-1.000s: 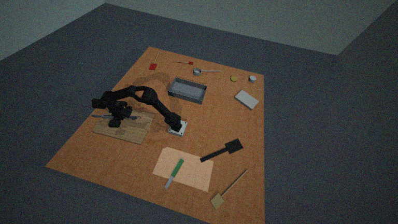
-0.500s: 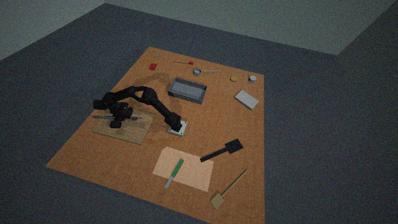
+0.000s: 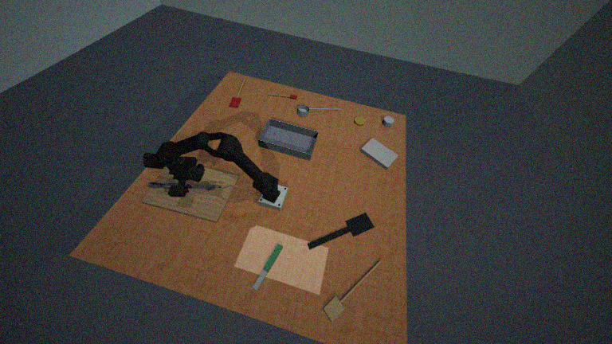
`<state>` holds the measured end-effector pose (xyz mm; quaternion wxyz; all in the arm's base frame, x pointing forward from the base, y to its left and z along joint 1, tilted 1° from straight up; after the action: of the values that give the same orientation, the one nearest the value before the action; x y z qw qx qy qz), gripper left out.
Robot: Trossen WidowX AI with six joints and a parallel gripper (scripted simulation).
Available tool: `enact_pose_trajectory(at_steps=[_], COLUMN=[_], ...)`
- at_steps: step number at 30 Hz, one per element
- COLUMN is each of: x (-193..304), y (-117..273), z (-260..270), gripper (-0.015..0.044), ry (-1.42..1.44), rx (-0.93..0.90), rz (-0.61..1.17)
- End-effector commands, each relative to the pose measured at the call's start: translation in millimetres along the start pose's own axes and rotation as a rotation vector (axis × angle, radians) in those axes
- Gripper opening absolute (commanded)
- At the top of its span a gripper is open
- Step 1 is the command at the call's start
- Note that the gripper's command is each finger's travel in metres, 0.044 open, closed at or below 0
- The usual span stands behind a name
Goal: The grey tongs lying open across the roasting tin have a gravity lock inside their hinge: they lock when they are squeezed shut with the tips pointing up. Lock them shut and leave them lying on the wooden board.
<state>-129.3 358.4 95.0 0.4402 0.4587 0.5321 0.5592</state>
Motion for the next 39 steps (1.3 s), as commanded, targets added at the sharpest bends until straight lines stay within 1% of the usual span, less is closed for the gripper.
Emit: enact_pose_trajectory(at_steps=[1, 2, 4, 8, 15, 20, 27, 33, 39], x=[0, 0, -1, -23, -103, -147, -148, -147, -148], y=[0, 0, 2, 27, 90, 111, 117, 157, 159], z=[0, 0, 0, -2, -1, 3, 4, 6, 6], gripper=[0.0427, 0.0440, 0.0440, 0.0440, 0.0440, 0.0440, 0.0440, 0.0440, 0.0440], ry=[0.000, 0.000, 0.000, 0.000, 0.001, -0.001, -0.001, 0.001, 0.001], rx=[0.000, 0.000, 0.001, 0.005, 0.019, 0.026, 0.026, 0.026, 0.026], rz=[0.000, 0.000, 0.000, -0.002, -0.012, -0.017, -0.016, -0.002, -0.001])
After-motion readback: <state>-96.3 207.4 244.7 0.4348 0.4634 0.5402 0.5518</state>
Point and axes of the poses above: the point midway between the two fingers, 35 mm back from their tips, its own y axis back along the fingers, its own z axis across the jaws, x = y × z, the point moved 4 cm from there along y, back along the fingers, and after that the axes turned 14 degrees about -y, right-handed, at the moved point
